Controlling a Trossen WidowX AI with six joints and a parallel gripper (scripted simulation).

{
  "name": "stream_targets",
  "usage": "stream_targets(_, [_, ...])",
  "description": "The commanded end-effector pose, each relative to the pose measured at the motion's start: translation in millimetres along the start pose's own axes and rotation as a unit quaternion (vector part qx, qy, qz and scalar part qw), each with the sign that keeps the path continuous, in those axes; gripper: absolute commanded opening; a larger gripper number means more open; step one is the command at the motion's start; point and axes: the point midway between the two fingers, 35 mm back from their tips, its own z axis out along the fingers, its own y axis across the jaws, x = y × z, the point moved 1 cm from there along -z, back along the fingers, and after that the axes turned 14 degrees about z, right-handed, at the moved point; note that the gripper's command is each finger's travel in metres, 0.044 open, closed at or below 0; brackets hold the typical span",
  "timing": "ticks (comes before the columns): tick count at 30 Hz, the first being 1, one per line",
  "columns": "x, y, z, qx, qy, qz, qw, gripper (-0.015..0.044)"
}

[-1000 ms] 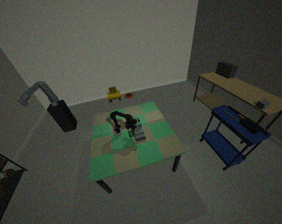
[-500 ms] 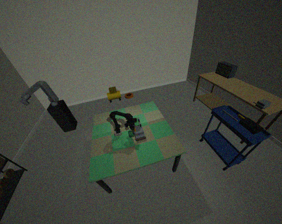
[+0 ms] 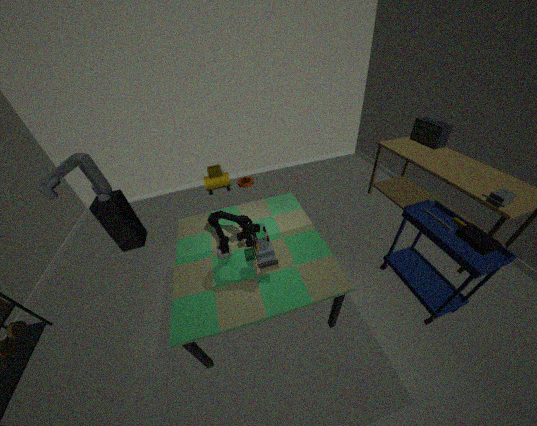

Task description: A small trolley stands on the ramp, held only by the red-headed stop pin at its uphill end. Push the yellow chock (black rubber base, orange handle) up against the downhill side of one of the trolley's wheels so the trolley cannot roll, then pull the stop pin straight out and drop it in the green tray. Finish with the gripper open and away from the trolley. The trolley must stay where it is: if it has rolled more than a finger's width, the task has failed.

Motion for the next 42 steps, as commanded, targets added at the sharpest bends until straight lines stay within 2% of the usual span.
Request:
stream_targets(1, [-8.5, 2.3, 7.1, -0.003, -0.001, 0.005, 1.0, 0.0])
stream_targets(10, [-17.8, 4.4, 17.3, -0.005, -0.002, 0.006, 1.0, 0.0])
stream_targets(21, [-14.8, 11.7, 46.7, -0.085, 0.017, 0.005, 0.996, 0.0])
stream_targets(36, [-11.7, 30.9, 80.9, -0.088, 0.018, 0.005, 0.996, 0.0])
stream_targets(42, [-11.9, 28.4, 80.9, -0.088, 0.018, 0.005, 0.996, 0.0157])
